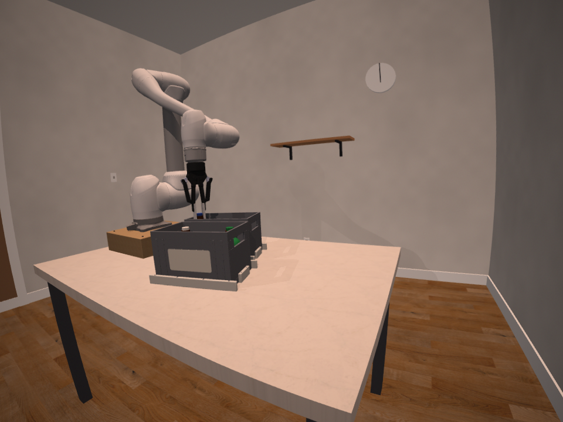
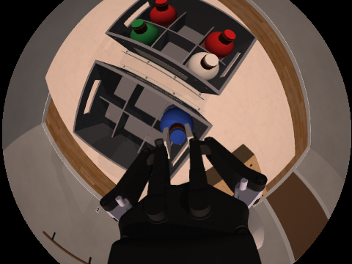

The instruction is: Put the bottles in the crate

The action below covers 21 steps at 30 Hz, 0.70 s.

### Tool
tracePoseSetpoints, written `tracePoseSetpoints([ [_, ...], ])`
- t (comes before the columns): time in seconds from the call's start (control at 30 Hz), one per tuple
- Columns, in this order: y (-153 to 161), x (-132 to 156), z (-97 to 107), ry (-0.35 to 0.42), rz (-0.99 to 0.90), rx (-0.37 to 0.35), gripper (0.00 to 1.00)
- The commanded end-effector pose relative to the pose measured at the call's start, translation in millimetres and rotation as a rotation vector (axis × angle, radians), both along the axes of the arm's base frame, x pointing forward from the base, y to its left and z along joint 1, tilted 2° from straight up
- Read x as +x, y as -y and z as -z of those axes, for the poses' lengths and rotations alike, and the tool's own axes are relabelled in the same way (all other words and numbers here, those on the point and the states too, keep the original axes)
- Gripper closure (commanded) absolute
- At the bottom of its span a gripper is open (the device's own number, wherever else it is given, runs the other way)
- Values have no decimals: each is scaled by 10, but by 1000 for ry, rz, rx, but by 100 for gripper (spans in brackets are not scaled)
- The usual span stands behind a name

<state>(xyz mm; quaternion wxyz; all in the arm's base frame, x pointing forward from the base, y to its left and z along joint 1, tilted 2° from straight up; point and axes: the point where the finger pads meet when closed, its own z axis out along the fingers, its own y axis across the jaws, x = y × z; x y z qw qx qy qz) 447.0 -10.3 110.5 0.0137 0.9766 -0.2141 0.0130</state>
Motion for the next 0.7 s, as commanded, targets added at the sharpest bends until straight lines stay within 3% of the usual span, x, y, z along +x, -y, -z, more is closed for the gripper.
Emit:
tracePoseSetpoints([
  [0.0,0,0,0,0,0,0,100],
  [0.67,3,2,89,0,0,0,100],
])
